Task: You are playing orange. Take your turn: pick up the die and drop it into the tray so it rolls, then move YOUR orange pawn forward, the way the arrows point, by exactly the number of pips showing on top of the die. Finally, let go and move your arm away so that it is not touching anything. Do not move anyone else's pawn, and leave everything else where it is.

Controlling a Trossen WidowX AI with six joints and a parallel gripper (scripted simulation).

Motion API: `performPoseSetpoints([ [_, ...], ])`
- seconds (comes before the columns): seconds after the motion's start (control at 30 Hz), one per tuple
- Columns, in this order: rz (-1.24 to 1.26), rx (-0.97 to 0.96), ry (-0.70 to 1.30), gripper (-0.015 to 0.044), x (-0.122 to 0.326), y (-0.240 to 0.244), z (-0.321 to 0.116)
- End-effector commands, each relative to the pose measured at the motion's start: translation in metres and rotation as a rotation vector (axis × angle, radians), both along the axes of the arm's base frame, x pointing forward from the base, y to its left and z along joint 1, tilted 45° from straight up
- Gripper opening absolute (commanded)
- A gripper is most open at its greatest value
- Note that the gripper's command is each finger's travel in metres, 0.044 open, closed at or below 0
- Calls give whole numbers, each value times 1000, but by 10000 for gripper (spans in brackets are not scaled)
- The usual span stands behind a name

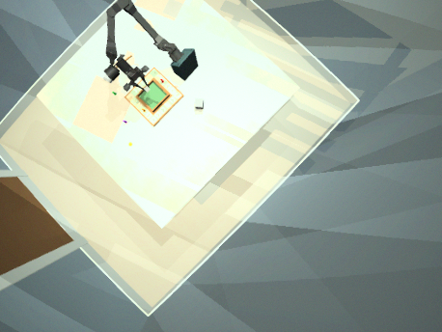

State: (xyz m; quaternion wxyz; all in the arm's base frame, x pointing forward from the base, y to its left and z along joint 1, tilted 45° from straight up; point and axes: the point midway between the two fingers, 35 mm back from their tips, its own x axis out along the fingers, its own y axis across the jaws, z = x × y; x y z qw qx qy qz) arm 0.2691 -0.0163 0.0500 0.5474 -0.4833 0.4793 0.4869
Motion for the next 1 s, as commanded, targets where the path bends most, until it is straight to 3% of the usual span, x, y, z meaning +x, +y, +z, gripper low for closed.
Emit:
performPoseSetpoints([
  [0.0, 0, 0, 0, 131, 0, 0, 0],
  [0.4, 4, 6, -2, 440, 0, 28, 28],
  [0.5, -12, -58, 31, 440, -1, 26, 21],
  [0.63, -64, -462, 124, 440, -5, 16, -11],
  [0.77, -53, -824, 54, 440, 2, 14, -21],
  [0.97, -51, -841, 47, 440, 3, 14, -22],
])
